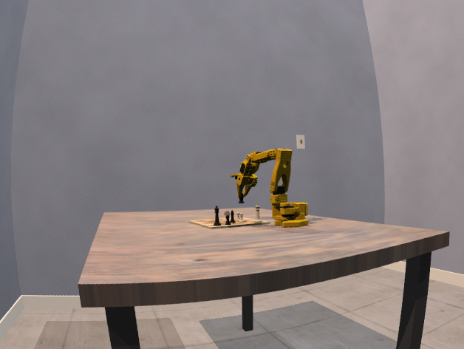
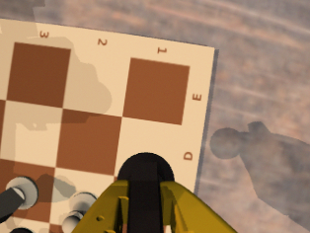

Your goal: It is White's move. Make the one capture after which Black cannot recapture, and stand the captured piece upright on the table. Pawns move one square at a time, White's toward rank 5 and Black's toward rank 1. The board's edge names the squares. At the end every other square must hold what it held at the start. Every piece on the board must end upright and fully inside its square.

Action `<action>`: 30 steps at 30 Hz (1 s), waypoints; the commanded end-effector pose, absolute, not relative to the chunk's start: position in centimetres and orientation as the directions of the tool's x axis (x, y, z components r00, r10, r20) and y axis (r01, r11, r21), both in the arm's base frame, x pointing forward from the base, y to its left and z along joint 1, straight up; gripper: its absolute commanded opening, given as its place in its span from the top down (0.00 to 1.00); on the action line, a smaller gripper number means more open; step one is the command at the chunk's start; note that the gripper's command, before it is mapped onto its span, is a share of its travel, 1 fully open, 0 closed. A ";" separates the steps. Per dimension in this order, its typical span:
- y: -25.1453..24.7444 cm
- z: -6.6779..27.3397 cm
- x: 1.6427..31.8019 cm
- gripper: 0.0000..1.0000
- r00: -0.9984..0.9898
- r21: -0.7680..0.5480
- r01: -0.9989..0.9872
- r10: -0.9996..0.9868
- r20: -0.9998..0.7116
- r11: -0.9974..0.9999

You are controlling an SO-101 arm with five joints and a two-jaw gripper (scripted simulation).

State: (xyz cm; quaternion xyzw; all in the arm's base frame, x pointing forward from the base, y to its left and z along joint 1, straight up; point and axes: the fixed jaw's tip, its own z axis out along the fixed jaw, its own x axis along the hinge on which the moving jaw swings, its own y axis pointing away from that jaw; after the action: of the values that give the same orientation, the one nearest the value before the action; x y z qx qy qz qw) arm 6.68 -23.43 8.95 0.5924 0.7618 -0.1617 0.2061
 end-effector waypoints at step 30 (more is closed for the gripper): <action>-17.7 10.1 17.8 1.00 -0.592 -0.005 0.721 0.613 -0.523 0.693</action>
State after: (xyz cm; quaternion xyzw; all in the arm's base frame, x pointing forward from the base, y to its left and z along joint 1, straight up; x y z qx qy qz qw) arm 14.25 -19.55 10.24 0.4427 0.8529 -0.1315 0.2435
